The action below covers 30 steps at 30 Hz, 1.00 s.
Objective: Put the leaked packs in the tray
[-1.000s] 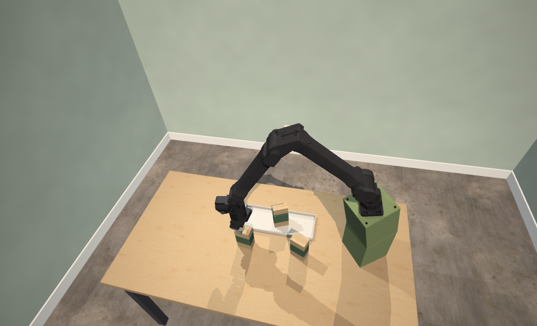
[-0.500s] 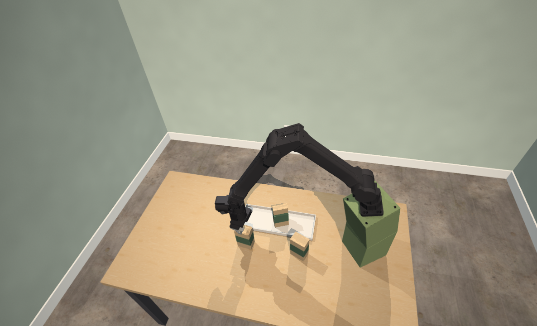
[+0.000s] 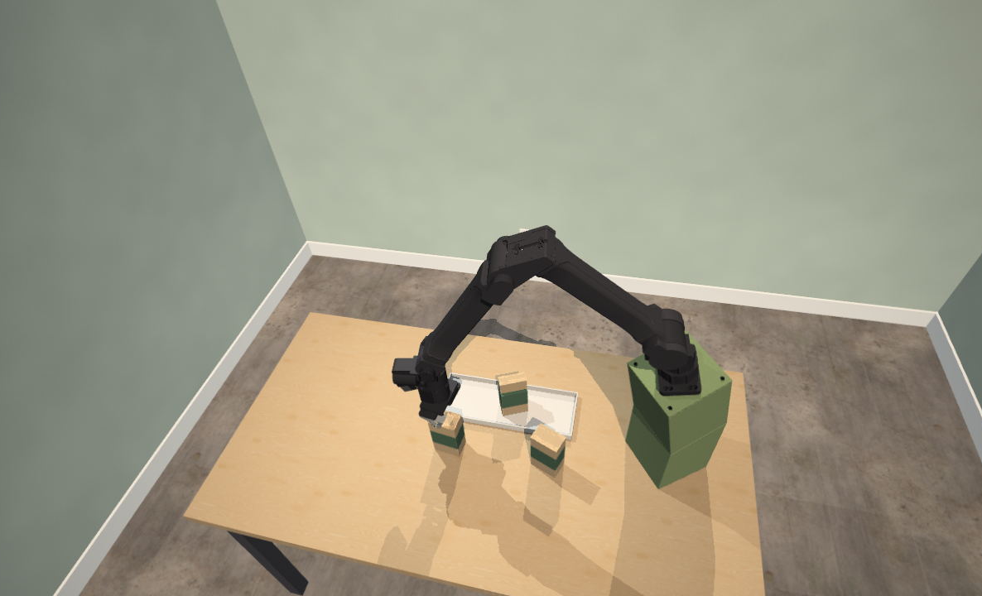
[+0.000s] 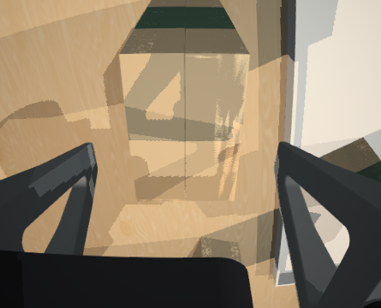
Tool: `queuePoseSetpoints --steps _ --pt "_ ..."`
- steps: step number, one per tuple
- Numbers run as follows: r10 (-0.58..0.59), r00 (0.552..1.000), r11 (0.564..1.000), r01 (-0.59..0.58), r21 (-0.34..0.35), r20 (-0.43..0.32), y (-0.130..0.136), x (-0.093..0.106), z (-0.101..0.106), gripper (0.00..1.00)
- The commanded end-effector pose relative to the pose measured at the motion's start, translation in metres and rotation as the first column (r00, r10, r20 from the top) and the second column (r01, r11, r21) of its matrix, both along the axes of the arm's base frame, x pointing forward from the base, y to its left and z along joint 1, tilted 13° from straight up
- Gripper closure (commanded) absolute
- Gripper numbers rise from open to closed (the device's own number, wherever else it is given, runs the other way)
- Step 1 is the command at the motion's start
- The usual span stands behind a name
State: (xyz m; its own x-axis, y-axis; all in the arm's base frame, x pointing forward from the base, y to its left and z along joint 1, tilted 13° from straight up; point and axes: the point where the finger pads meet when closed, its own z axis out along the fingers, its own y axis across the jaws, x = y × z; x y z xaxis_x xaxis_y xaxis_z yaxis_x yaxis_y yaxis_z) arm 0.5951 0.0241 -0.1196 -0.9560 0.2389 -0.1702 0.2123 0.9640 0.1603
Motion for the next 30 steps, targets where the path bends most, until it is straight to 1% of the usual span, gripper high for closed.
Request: queuePoseSetpoints --steps 1,7,12,22,24,25,27,30 --pt "0.006 1.0 1.0 -0.005 -0.002 0.01 0.009 0.014 0.0 0.21" --pt "0.005 1.0 1.0 -0.005 -0.002 0.013 0.009 0.015 -0.001 0.21" --pt "0.004 1.0 1.0 -0.004 -0.002 0.03 0.009 0.019 -0.004 0.21" --pt "0.003 1.0 1.0 -0.003 -0.001 0.028 0.012 0.023 -0.026 0.21" --pt "0.003 1.0 1.0 -0.003 -0.001 0.028 0.012 0.023 -0.026 0.21" --pt "0.006 1.0 1.0 -0.006 -0.002 0.012 0.012 0.019 -0.029 0.21" --pt "0.003 1.0 1.0 -0.003 -0.001 0.028 0.013 0.024 -0.033 0.21" --pt "0.004 1.0 1.0 -0.004 -0.002 0.027 0.014 0.025 -0.039 0.21"
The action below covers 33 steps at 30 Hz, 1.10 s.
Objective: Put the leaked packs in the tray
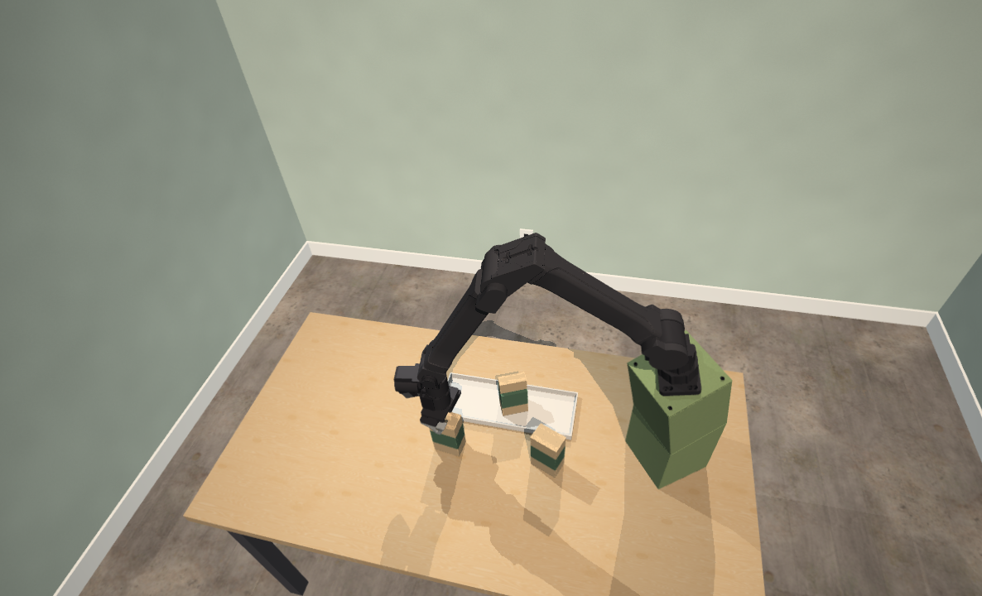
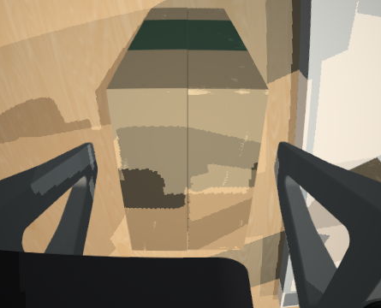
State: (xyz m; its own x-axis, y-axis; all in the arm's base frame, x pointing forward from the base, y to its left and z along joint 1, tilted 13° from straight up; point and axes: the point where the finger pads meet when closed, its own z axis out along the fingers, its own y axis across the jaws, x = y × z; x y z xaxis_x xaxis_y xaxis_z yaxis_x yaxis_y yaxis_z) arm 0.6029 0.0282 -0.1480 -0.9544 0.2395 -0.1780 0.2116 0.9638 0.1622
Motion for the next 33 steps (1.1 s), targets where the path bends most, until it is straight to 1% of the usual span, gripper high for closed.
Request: queuePoseSetpoints --steps 1,9,33 --pt "0.005 1.0 1.0 -0.005 -0.002 0.019 0.0096 0.0175 -0.0127 0.21" --pt "0.006 1.0 1.0 -0.006 -0.002 0.014 0.0105 0.0176 -0.0205 0.21" --pt "0.006 1.0 1.0 -0.006 -0.002 0.012 0.0104 0.0172 -0.0209 0.21"
